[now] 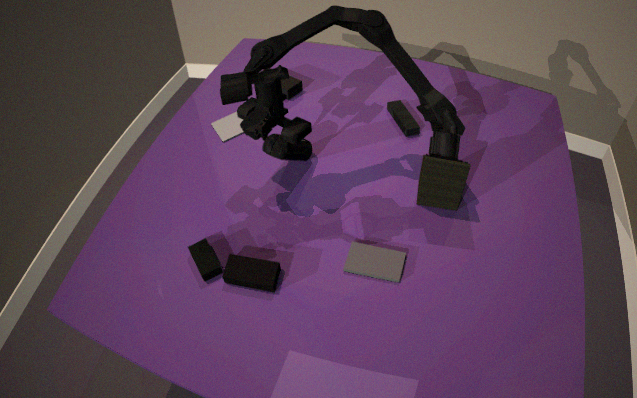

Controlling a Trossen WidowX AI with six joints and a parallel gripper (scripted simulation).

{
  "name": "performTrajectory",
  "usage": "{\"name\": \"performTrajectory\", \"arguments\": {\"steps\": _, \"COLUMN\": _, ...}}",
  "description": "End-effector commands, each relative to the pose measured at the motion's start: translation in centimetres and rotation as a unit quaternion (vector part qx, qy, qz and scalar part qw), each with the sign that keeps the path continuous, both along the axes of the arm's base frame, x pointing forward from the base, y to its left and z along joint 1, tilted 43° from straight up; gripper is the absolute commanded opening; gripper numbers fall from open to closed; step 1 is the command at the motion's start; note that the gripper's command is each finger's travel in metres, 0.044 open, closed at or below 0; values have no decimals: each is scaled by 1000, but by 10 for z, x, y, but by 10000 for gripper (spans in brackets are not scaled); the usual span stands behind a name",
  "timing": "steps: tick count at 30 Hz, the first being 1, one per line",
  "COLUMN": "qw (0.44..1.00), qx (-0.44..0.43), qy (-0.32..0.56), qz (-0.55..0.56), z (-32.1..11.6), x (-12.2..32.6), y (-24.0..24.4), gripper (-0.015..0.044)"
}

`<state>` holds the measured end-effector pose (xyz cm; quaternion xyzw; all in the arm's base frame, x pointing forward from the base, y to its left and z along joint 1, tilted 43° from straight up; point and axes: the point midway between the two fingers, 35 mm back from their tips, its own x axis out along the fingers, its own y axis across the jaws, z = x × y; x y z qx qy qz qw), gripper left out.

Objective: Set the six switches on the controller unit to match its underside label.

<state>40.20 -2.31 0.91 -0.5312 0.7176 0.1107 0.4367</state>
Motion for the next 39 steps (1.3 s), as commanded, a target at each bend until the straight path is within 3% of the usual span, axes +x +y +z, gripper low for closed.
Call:
{"name": "performTrajectory", "arguments": {"steps": 1, "qw": 1000, "qx": -2, "qy": -3, "qz": -2, "z": 6, "x": -1, "y": -1, "gripper": 336}}
{"name": "performTrajectory", "arguments": {"steps": 39, "qw": 1000, "qx": -3, "qy": -3, "qz": -2, "z": 33, "x": -15, "y": -9, "gripper": 336}}
